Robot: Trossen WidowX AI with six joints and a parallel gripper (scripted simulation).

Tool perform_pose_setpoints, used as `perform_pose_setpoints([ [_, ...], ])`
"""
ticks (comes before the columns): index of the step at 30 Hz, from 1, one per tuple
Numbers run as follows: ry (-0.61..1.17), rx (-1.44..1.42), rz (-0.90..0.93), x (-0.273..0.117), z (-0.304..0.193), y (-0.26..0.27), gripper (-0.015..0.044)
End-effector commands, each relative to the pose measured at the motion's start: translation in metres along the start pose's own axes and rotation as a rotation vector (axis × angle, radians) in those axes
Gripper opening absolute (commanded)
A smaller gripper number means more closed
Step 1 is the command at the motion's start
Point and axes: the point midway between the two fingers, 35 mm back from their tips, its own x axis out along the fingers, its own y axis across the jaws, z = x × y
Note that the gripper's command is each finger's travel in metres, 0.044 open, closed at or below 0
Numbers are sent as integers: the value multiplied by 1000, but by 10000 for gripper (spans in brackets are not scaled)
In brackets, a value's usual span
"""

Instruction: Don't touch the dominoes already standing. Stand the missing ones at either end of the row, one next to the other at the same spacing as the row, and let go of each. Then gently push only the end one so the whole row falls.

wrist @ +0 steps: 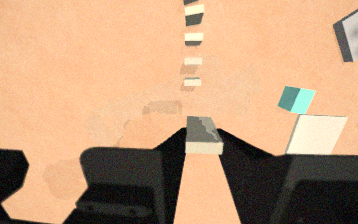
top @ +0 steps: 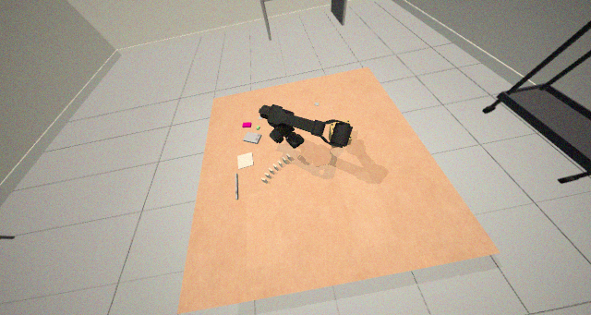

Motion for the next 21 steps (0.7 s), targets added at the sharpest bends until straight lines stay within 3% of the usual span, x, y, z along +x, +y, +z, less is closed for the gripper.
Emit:
perform_pose_setpoints([
  [1, -1, -2, -1, 18, 2, -1, 107],
  [21, -6, -4, 7, 118, 0, 5, 107],
])
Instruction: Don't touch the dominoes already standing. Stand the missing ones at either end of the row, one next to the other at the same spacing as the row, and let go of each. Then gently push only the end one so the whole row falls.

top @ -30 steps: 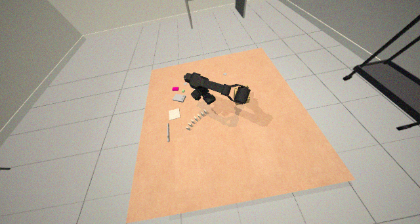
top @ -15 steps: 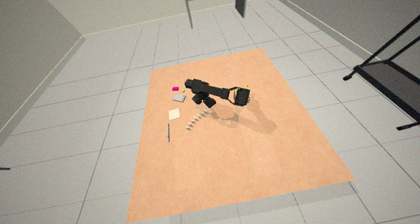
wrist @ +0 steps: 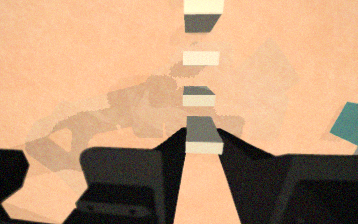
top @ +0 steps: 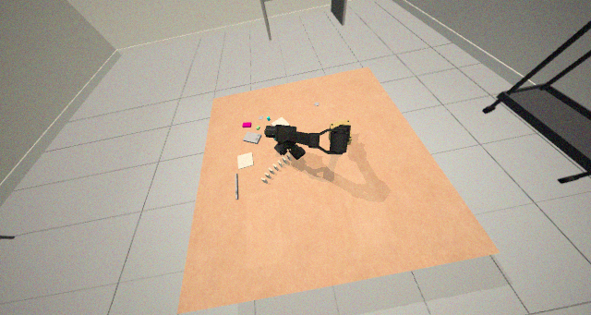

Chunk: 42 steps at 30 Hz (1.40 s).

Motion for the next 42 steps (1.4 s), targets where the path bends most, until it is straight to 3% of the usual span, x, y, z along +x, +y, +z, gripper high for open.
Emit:
perform_pose_setpoints([
  [1, -3, 8, 10, 17, -3, 3, 107],
  [13, -3, 8, 10, 18, -3, 4, 107],
  [25, -3, 8, 10, 18, -3, 4, 422],
  [29, -3, 8, 9, 16, -3, 3, 440],
  [37, 4, 6, 2, -101, -3, -1, 440],
  [42, 4, 5, 5, -113, -4, 2, 440],
])
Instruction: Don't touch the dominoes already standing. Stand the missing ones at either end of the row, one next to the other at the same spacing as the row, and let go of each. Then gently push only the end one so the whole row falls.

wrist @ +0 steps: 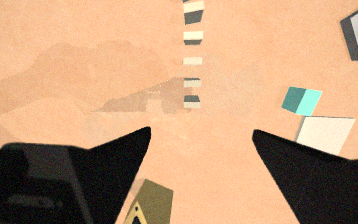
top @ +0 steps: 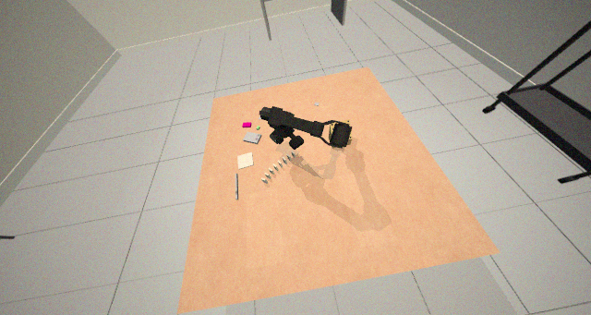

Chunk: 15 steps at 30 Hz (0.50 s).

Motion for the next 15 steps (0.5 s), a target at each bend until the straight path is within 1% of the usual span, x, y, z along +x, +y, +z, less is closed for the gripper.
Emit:
perform_pose_setpoints([
  [1, 2, -14, -3, -21, -2, 5, 440],
  [4, 2, -14, -3, -21, -2, 5, 440],
  [6, 2, 46, -3, -18, -3, 5, 387],
  [7, 2, 121, -3, -15, -5, 5, 361],
  [15, -1, 867, -1, 15, -23, 4, 151],
])
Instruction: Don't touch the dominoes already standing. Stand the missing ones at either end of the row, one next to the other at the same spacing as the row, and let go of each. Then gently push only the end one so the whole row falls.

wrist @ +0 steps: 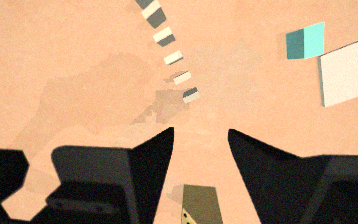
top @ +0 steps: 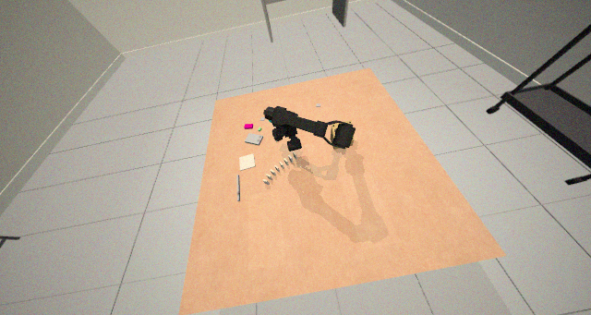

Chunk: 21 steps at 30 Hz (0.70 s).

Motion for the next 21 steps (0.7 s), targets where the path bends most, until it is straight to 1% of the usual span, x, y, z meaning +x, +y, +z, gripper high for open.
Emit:
perform_pose_setpoints([
  [1, -8, 529, -2, 20, -12, -4, 125],
  [6, -8, 996, 2, 38, -25, -8, 0],
  [8, -8, 1115, 3, 43, -28, -9, 0],
  [9, -8, 1130, 3, 44, -28, -9, 0],
  [21, -8, 1130, 3, 44, -28, -9, 0],
])
